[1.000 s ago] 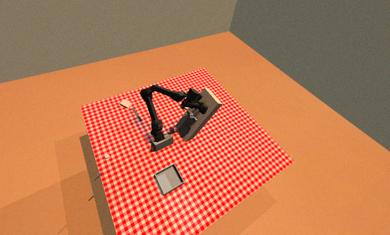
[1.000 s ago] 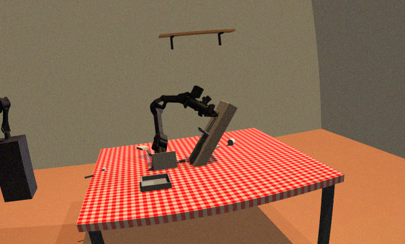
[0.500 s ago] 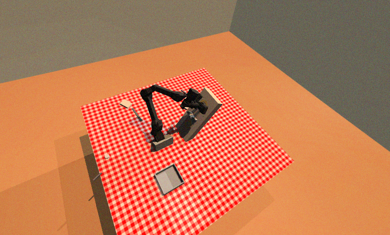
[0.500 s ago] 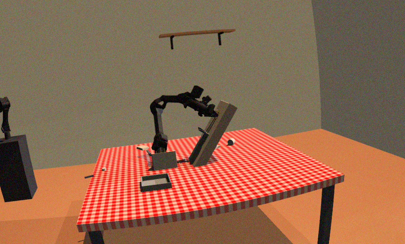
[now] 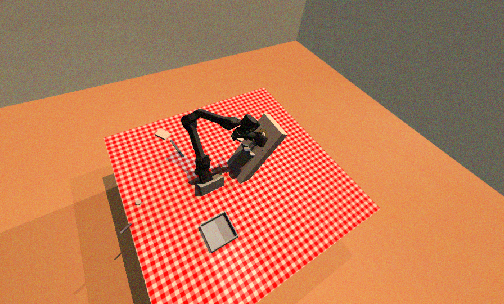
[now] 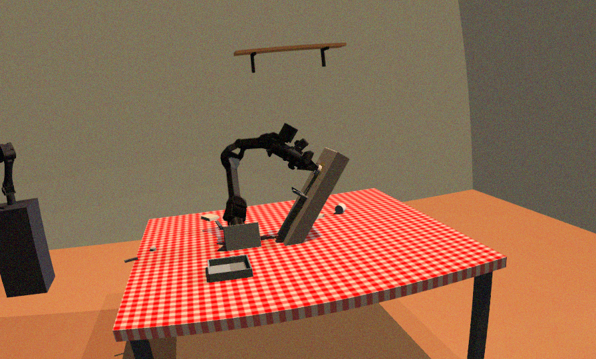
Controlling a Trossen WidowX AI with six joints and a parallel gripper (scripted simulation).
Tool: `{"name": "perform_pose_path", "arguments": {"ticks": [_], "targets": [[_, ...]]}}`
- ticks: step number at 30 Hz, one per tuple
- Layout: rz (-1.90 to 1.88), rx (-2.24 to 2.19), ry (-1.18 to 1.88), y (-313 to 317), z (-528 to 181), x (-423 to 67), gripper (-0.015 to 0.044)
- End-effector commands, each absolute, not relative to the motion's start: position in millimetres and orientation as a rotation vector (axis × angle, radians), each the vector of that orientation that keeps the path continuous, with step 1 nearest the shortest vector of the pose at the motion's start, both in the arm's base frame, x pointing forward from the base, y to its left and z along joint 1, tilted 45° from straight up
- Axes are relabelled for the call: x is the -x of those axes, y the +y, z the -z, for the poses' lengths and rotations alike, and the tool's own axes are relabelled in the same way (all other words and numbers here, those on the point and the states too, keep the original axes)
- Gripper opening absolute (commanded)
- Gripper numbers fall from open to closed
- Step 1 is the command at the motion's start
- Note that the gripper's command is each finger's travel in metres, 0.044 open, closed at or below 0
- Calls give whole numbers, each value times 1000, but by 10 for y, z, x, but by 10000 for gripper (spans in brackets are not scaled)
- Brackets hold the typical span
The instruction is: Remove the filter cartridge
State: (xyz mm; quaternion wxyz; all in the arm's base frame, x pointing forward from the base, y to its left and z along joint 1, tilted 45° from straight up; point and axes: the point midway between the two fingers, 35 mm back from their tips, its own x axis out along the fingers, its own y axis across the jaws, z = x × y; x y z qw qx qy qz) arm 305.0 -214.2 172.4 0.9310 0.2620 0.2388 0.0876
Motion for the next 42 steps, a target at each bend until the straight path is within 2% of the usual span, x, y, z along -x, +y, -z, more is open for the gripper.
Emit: {"name": "perform_pose_path", "arguments": {"ticks": [1,9,14,40,42], "targets": [[-162,-535,498,-2229,-1765,-2877,0],[-166,-533,496,-2290,-1919,-2578,0],[-166,-533,494,-2290,-1931,-2552,0],[-166,-534,495,-1772,-1439,-2269,0],[-166,-546,504,-1820,-1468,-2299,53]]}}
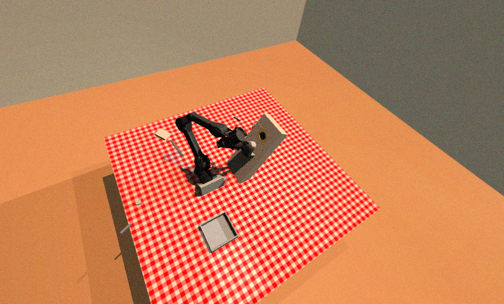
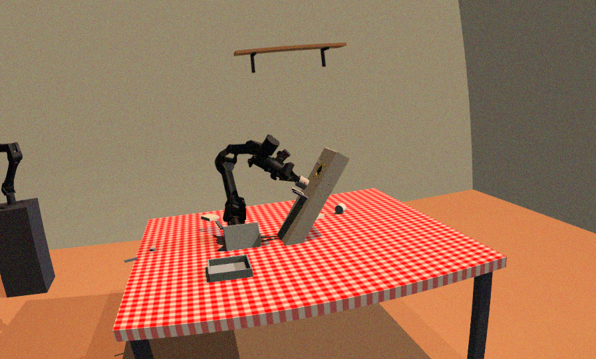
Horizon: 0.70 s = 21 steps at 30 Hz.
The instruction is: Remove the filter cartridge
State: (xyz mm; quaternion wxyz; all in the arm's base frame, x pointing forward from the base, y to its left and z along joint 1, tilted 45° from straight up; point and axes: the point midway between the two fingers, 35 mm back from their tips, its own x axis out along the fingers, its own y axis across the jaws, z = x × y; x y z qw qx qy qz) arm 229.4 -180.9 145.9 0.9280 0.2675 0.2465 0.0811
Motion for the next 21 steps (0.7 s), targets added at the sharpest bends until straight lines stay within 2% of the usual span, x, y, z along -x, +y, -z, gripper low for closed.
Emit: {"name": "perform_pose_path", "arguments": {"ticks": [1,3,16,21], "targets": [[-166,-546,504,-1820,-1468,-2299,79],[-166,-546,504,-1820,-1468,-2299,116],[-166,-536,496,-1786,-1450,-2277,116],[-166,-534,495,-2077,-1721,-2439,116]]}}
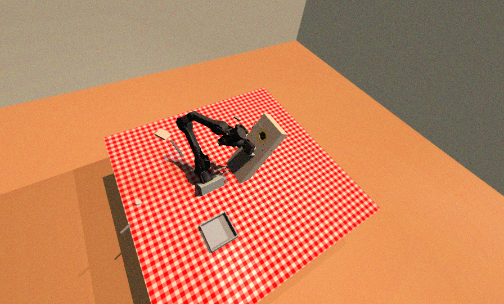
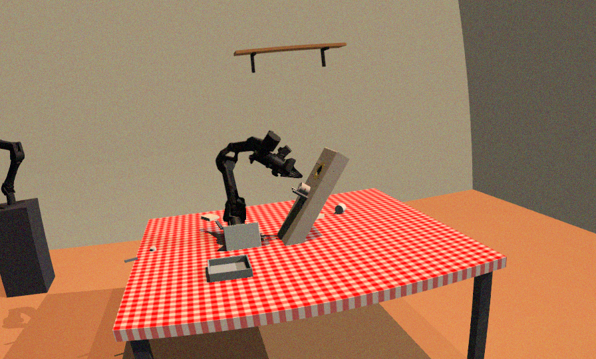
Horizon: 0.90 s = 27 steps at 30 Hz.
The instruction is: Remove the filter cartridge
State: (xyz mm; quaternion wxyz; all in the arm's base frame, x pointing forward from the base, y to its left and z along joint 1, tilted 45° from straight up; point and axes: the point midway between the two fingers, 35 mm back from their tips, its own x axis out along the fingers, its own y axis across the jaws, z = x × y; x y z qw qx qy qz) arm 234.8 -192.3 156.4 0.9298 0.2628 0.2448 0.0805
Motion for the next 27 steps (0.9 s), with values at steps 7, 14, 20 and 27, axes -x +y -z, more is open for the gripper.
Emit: {"name": "perform_pose_path", "arguments": {"ticks": [7,14,20,27], "targets": [[-166,-533,494,-2300,-1939,-2563,142],[-162,-521,494,-2662,-2304,-2482,326],[-167,-540,524,-2721,-2360,-2431,379],[-265,-743,893,-1958,-1628,-2246,305]]}}
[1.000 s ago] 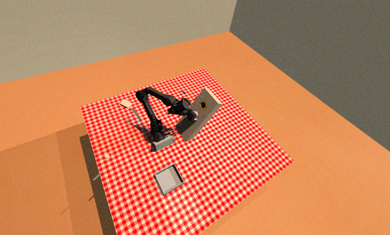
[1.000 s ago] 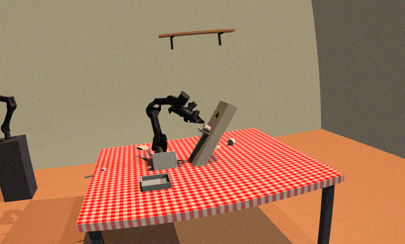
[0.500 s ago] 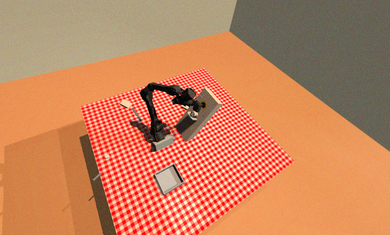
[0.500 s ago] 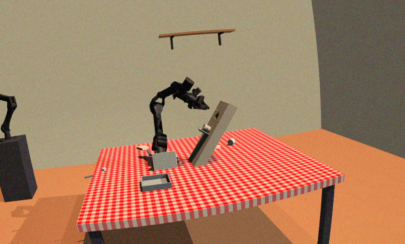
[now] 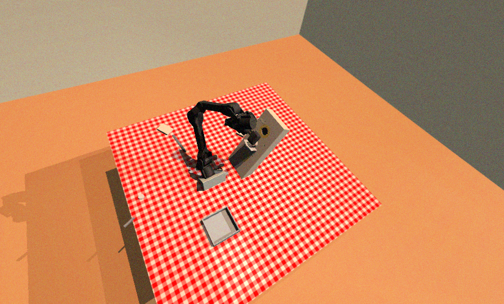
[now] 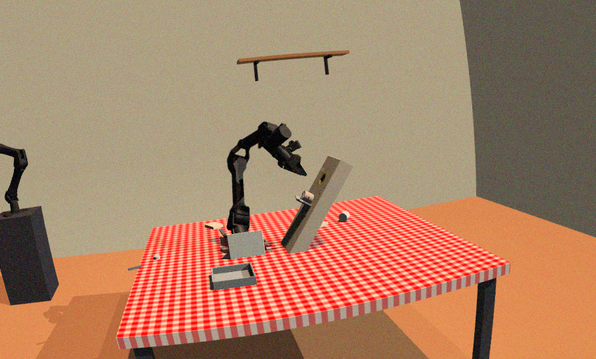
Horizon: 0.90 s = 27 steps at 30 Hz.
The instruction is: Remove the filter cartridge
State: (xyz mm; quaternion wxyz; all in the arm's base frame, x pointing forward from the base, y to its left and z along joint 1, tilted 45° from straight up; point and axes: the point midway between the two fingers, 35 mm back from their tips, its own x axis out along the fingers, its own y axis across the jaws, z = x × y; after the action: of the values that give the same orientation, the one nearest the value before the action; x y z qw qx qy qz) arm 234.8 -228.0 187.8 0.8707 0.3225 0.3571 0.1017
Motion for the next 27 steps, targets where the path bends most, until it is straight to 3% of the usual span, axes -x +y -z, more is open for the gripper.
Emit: {"name": "perform_pose_path", "arguments": {"ticks": [1,27], "targets": [[-275,-755,921,-1899,-1586,-2221,305],[-276,-757,930,-1715,-1368,-2413,305]]}}
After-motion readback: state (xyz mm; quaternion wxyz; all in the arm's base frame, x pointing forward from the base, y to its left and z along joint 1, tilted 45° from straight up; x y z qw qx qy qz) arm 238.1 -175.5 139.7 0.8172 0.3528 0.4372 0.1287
